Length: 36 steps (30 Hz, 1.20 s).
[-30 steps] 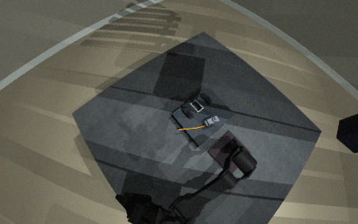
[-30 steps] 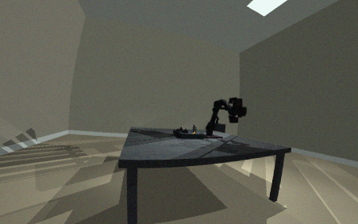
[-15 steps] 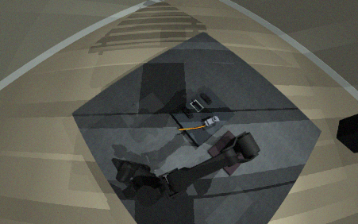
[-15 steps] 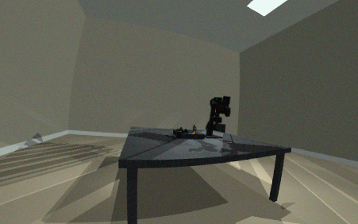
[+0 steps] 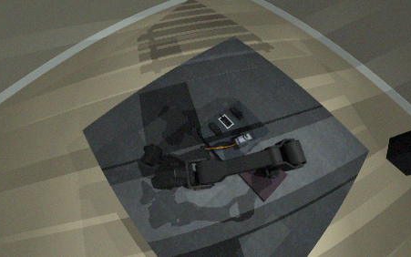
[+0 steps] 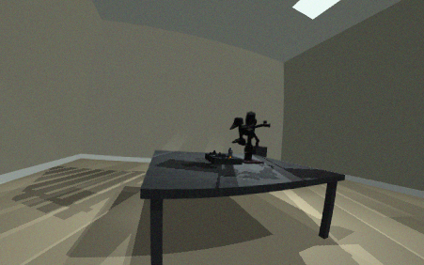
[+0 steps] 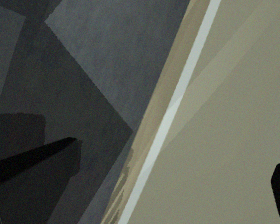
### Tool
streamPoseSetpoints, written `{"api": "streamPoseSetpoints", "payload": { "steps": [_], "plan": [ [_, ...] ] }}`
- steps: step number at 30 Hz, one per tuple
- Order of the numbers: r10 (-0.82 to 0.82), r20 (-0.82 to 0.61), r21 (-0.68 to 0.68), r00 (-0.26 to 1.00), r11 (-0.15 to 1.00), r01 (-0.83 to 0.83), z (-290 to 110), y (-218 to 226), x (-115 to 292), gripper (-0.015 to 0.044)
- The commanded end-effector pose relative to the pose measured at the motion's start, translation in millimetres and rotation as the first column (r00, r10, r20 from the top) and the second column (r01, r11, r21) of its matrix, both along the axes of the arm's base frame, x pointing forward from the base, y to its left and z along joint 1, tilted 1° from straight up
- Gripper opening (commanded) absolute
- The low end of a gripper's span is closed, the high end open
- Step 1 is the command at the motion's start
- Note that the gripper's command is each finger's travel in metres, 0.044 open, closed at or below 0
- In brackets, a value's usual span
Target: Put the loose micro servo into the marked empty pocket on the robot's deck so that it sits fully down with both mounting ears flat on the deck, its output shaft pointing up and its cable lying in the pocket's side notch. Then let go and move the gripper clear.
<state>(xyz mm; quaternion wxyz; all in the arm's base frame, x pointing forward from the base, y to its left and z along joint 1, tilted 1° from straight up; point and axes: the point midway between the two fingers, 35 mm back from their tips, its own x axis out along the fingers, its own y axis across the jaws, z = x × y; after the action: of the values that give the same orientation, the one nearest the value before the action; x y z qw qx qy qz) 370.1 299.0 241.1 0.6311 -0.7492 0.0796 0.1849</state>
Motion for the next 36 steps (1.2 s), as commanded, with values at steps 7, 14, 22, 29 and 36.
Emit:
{"api": "streamPoseSetpoints", "payload": {
  "steps": [7, 14, 22, 29, 36],
  "plan": [
    [-0.094, -0.206, -0.049, 0.974, 0.995, 0.085, -24.0, -81.6, 8.0, 0.044],
    [-0.176, -0.36, -0.072, 0.916, 0.984, 0.161, -40.3, -140.5, -1.8, 0.044],
    [-0.261, -0.531, -0.087, 0.806, 0.963, 0.254, -56.4, -201.1, -29.0, 0.044],
    [-0.318, -0.667, -0.092, 0.674, 0.933, 0.349, -67.1, -244.9, -64.0, 0.044],
    [-0.346, -0.786, -0.096, 0.513, 0.887, 0.451, -73.5, -279.6, -107.7, 0.044]
  ]
}}
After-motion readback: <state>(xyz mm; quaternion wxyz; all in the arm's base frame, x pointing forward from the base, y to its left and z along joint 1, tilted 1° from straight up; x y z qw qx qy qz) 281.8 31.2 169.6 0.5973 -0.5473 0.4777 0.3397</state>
